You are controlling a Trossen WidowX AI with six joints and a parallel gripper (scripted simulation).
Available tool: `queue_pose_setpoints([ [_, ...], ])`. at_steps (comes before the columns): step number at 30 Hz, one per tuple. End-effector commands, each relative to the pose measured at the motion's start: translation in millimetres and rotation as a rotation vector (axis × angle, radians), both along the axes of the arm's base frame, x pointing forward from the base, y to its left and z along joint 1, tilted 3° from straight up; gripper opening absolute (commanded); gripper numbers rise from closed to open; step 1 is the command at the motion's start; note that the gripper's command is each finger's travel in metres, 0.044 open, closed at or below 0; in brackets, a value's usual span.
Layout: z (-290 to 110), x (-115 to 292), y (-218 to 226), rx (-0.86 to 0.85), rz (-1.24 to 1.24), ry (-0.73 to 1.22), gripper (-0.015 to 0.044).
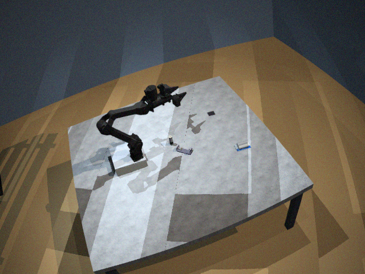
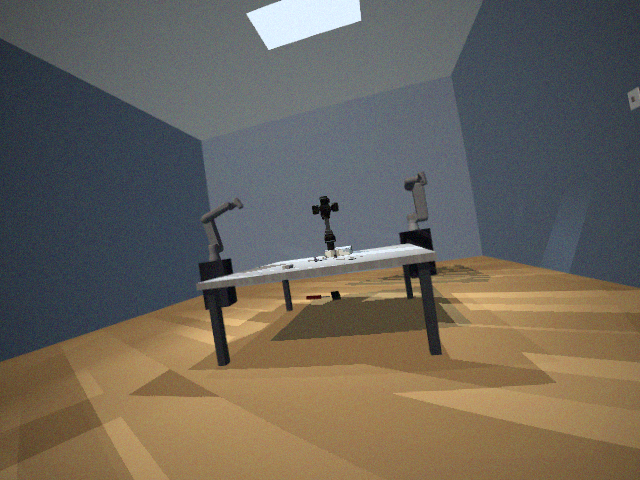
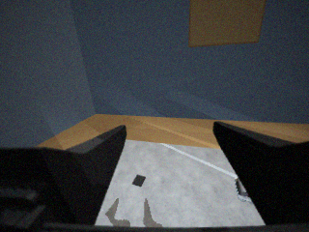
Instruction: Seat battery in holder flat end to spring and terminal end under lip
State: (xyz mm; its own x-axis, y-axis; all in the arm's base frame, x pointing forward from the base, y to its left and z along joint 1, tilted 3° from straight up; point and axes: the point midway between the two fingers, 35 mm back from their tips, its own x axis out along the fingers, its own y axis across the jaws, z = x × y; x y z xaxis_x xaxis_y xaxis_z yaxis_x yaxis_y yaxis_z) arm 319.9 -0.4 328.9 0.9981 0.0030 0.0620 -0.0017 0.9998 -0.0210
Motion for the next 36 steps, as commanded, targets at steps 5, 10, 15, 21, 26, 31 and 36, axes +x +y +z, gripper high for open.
queue_pose_setpoints([
  [5, -68.4, 25.0, -1.5, -0.239, 0.026, 0.385, 0.0269],
  [10, -156.3, 14.8, -3.2, -0.551, 0.224, 0.91, 0.0137],
  [15, -204.2, -24.2, -4.3, -0.751, 0.54, 1.308, 0.0006],
  [21, -213.0, -41.0, -4.6, -0.799, 0.68, 1.43, 0.0],
  [26, -213.0, -41.0, -4.6, -0.799, 0.68, 1.43, 0.0],
  [31, -213.0, -41.0, -4.6, -0.799, 0.68, 1.43, 0.0],
  [36, -244.5, -35.6, -4.8, -0.799, 0.68, 1.43, 0.0],
])
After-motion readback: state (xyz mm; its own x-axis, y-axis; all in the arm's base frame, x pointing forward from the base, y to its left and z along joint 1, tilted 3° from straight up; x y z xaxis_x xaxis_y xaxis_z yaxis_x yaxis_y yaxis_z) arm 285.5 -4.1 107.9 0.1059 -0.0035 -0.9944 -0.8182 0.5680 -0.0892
